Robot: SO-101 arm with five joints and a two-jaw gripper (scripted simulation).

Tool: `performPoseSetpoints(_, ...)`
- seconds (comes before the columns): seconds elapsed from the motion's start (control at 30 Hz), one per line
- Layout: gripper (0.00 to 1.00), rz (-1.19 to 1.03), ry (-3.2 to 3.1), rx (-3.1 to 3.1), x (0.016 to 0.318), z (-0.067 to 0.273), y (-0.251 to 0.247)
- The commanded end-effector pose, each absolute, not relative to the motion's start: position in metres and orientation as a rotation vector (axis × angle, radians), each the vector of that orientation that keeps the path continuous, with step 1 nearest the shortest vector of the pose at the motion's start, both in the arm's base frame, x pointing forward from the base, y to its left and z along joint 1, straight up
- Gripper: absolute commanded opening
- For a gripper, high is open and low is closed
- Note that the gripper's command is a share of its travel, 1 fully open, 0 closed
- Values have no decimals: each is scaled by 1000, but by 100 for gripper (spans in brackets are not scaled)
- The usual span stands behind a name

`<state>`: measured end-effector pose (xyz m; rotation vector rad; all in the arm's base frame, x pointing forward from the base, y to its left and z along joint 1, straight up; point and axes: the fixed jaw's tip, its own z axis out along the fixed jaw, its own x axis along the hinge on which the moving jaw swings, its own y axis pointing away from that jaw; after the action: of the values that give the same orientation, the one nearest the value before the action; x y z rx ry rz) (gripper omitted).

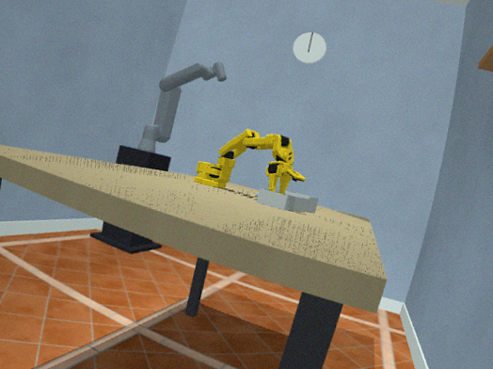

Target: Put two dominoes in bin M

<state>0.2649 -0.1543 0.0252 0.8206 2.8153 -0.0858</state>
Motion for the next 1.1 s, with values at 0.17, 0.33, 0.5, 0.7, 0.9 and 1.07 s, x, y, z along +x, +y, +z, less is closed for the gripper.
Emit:
performPoseSetpoints(0.17,0,-98,2771,805,271,33,-155)
performPoseSetpoints(0.33,0,-98,2771,805,271,33,-155)
performPoseSetpoints(0.5,3,-98,2771,805,271,33,-155)
performPoseSetpoints(0.7,9,-98,2771,805,271,33,-155)
performPoseSetpoints(0.9,16,-98,2771,805,271,33,-155)
performPoseSetpoints(1.07,21,-98,2771,805,271,33,-155)
